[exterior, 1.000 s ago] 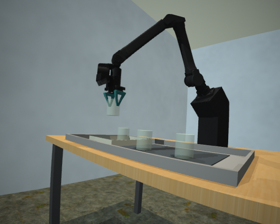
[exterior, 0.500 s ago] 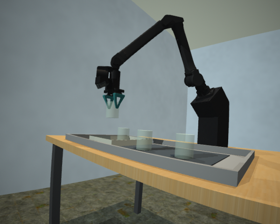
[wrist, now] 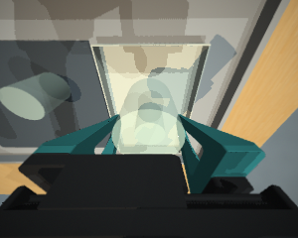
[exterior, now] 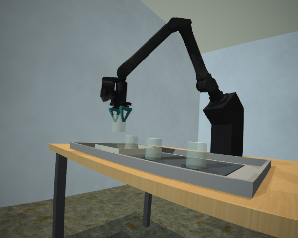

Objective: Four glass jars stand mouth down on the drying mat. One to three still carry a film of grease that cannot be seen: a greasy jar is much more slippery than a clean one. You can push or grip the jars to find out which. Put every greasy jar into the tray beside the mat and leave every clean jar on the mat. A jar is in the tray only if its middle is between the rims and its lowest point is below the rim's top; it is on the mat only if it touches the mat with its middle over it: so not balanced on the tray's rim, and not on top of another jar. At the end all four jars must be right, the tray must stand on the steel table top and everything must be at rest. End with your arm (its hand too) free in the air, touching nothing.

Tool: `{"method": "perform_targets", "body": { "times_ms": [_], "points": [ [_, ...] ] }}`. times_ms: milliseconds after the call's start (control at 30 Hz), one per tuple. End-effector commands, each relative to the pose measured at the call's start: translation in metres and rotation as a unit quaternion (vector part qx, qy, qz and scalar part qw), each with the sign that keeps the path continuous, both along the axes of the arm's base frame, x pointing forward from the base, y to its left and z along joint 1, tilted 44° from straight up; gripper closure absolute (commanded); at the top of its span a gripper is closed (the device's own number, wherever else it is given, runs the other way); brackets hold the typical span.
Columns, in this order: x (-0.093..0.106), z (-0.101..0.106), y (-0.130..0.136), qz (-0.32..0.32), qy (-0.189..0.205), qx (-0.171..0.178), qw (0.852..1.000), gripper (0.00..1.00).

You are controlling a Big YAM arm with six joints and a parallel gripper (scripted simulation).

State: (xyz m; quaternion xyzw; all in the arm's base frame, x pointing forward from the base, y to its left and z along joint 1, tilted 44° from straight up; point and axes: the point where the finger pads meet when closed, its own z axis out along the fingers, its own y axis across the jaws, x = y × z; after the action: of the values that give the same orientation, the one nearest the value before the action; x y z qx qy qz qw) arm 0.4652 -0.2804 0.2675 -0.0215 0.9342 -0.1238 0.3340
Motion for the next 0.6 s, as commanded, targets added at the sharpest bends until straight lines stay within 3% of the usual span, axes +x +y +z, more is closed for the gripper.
{"method": "perform_targets", "body": {
  "times_ms": [0, 567],
  "points": [
    [0.02, 0.008, -0.008, 0.002, -0.014, -0.008, 1.0, 1.0],
    [0.046, -0.021, -0.017, 0.002, -0.014, -0.008, 1.0, 1.0]
  ]
}}
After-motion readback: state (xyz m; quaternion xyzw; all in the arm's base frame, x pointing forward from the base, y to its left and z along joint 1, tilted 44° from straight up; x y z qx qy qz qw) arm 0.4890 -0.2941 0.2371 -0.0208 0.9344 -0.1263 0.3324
